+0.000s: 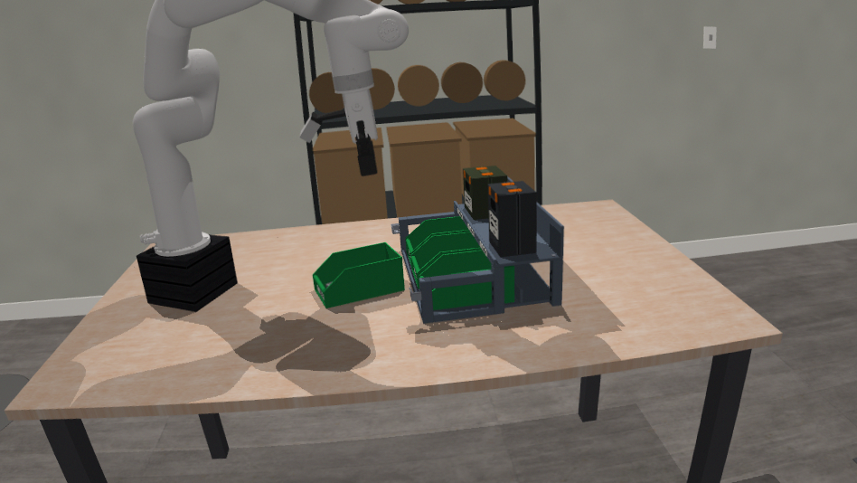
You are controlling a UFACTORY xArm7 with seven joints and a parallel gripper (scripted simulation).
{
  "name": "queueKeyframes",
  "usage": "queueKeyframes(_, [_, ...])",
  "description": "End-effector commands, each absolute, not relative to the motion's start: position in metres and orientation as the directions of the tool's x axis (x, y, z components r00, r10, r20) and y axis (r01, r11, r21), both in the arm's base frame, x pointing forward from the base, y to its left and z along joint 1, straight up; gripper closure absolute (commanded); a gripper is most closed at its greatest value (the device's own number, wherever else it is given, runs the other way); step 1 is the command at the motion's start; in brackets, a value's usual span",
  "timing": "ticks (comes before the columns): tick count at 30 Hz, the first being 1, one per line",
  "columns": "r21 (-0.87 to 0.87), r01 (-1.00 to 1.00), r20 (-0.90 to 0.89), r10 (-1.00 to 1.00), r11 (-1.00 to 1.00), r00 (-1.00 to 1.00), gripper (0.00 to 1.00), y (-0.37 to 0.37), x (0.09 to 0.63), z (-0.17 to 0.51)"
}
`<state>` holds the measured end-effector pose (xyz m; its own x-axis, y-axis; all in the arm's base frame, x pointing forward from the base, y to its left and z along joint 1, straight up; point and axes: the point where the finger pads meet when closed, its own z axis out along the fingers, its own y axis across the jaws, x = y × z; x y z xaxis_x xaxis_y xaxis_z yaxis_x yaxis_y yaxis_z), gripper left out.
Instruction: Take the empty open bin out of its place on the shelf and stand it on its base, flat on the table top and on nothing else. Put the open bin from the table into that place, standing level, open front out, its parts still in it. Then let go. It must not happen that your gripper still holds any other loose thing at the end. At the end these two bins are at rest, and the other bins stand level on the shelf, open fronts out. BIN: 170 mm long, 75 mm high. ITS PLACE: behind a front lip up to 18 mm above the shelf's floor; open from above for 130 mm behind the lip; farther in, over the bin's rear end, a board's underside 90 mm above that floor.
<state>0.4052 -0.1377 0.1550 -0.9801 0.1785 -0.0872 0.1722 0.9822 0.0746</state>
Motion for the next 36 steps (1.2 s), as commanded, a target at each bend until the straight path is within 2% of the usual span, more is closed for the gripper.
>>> queueKeyframes(1, [0.063,0.167,-0.075,0.172,0.984,-0.982,0.0,-0.138,0.405,0.152])
queueKeyframes(36, [0.019,0.152,-0.019,0.152,0.988,-0.988,0.0,-0.14,0.399,0.139])
